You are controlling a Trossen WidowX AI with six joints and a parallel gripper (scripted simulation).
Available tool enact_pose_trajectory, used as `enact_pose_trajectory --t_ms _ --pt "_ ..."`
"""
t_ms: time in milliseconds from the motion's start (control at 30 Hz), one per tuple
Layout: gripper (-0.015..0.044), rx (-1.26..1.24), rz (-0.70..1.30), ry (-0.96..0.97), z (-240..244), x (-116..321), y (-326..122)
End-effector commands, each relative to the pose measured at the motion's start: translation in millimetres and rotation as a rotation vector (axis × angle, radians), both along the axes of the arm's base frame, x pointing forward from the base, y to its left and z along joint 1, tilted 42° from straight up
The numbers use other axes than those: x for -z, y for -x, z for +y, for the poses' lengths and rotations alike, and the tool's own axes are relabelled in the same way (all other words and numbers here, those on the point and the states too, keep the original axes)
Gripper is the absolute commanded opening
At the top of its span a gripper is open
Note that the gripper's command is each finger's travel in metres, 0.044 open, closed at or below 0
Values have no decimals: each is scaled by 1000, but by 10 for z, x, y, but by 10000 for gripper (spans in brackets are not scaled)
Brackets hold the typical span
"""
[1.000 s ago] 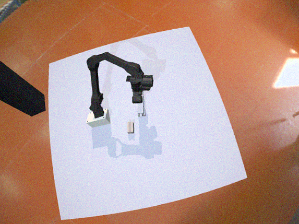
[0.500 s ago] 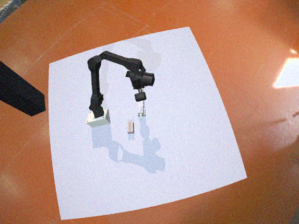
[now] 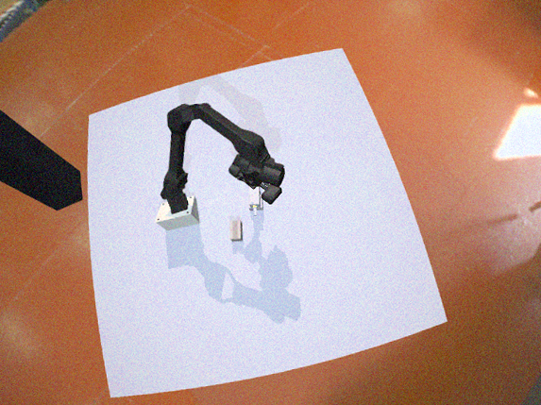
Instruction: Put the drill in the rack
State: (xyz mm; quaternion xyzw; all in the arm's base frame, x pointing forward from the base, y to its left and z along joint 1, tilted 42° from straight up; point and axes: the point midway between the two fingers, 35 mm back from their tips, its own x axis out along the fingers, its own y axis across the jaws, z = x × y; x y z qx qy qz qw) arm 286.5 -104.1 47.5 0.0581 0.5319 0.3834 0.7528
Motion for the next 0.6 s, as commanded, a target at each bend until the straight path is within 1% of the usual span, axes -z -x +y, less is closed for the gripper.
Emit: enact_pose_trajectory --t_ms 0,167,567 --pt "440 -427 -332 67 -136 648 235" --pt "440 -580 -461 89 -164 855 329" --pt "440 -582 -463 90 -164 859 331"
